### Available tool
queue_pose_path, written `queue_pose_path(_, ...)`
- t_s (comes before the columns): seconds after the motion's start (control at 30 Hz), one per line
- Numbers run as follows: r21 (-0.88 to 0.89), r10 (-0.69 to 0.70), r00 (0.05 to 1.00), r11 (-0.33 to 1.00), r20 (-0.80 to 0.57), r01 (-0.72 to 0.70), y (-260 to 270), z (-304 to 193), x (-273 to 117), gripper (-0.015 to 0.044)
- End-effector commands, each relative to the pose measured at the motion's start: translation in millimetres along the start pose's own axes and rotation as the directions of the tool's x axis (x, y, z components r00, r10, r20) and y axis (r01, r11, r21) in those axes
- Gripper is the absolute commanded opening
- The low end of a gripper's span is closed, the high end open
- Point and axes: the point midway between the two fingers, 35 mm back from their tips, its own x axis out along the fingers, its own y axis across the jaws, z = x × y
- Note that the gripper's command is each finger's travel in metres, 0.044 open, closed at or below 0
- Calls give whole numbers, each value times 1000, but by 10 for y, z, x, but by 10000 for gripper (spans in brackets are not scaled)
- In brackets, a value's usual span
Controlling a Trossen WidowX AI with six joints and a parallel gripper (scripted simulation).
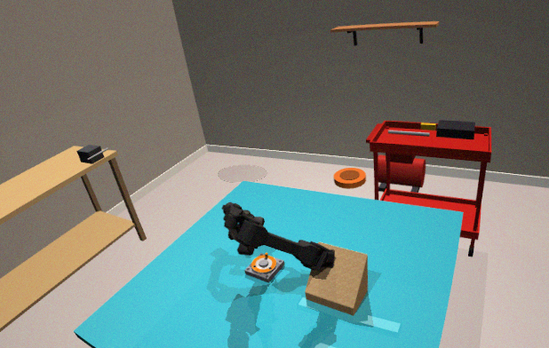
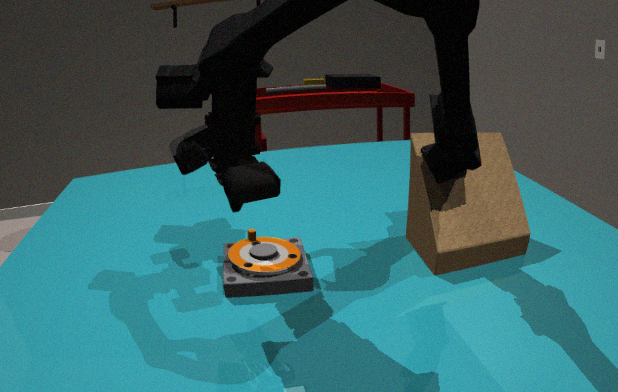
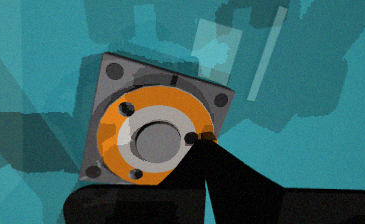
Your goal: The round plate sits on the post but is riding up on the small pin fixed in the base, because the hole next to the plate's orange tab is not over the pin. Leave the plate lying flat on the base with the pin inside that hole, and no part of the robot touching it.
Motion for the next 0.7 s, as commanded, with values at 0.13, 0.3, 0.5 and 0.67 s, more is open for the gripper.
queue_pose_path(0.13,216,196,981,957,2,-192,-324,-463,130,0)
queue_pose_path(0.3,216,196,981,957,2,-192,-324,-461,130,0)
queue_pose_path(0.5,216,195,981,957,2,-191,-284,-453,360,0)
queue_pose_path(0.67,216,198,980,957,3,-194,-226,-459,594,0)
